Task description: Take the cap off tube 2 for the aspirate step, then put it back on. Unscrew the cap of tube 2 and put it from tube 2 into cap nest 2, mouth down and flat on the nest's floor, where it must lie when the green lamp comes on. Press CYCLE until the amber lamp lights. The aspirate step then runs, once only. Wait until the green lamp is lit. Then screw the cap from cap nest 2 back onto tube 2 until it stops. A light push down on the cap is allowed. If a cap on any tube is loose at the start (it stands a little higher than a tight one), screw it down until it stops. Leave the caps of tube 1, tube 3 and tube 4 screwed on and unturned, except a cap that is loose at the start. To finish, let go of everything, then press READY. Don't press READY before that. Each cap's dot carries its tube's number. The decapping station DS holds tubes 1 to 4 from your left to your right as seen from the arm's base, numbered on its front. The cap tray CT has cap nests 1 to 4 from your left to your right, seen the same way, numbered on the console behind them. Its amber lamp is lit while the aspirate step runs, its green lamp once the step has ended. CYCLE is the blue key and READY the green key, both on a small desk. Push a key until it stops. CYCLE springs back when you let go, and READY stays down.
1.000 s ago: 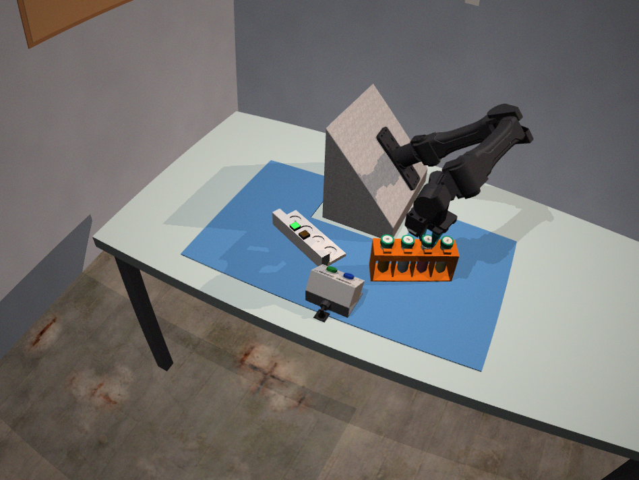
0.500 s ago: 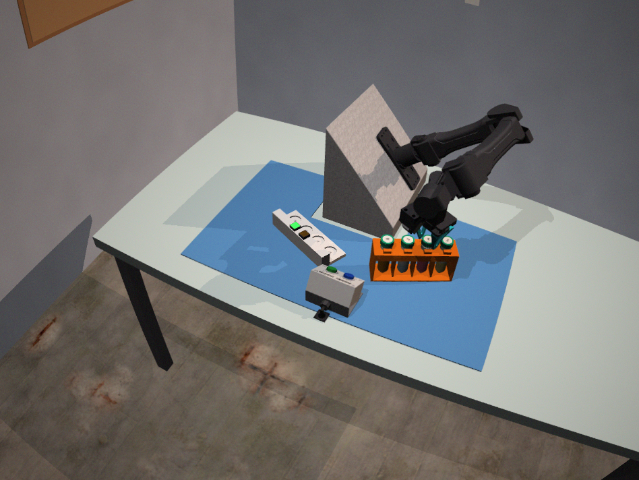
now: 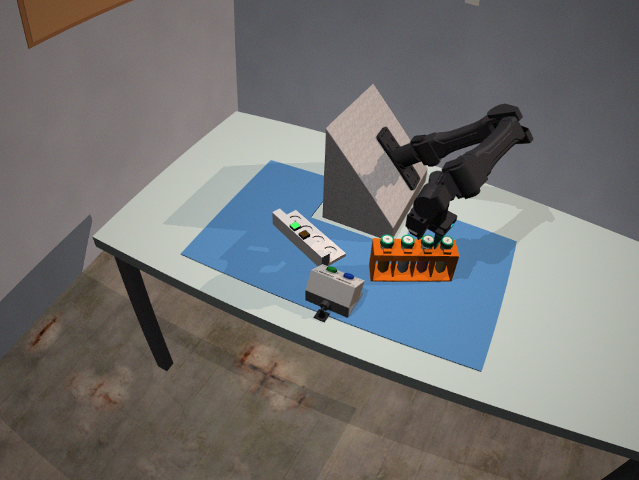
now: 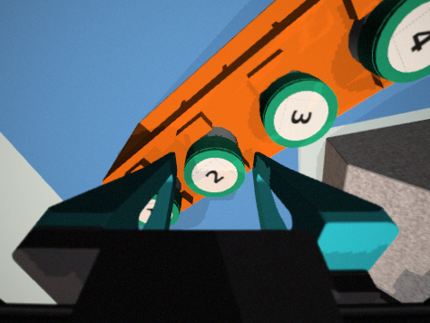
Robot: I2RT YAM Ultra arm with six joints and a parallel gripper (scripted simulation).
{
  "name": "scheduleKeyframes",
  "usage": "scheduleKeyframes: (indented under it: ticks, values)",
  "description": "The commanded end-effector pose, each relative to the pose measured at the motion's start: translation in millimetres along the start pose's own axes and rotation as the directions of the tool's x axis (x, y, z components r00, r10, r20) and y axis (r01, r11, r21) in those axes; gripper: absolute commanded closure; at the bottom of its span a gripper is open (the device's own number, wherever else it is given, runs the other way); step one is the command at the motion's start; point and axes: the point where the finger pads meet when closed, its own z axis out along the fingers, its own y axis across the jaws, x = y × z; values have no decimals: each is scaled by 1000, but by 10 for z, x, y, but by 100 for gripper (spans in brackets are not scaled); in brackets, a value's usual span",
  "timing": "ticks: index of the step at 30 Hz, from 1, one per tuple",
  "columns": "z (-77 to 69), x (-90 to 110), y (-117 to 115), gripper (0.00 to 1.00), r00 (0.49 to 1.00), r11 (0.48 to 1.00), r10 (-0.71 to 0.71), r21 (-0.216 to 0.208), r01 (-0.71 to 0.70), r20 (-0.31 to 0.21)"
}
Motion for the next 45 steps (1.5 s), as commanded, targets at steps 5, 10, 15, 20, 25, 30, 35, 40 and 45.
scheduleKeyframes:
  ticks: [5, 10, 15, 20, 25, 30, 35, 40, 45]
  values:
    - [-43, -21, 0, 51, 942, 942, -336, 1, 336, 13]
    - [-43, -22, -1, 51, 895, 895, -446, 3, 446, 13]
    - [-43, -22, -1, 51, 788, 788, -615, 5, 615, 12]
    - [-43, -23, -2, 51, 650, 650, -760, 7, 760, 11]
    - [-43, -24, -3, 51, 555, 555, -832, 9, 832, 10]
    - [-43, -25, -4, 51, 378, 378, -926, 10, 926, 8]
    - [-43, -26, -5, 51, 187, 187, -982, 12, 982, 6]
    - [-43, -26, -6, 51, 28, 28, -1000, 13, 1000, 4]
    - [-43, -27, -6, 51, -132, -132, -991, 13, 991, 2]
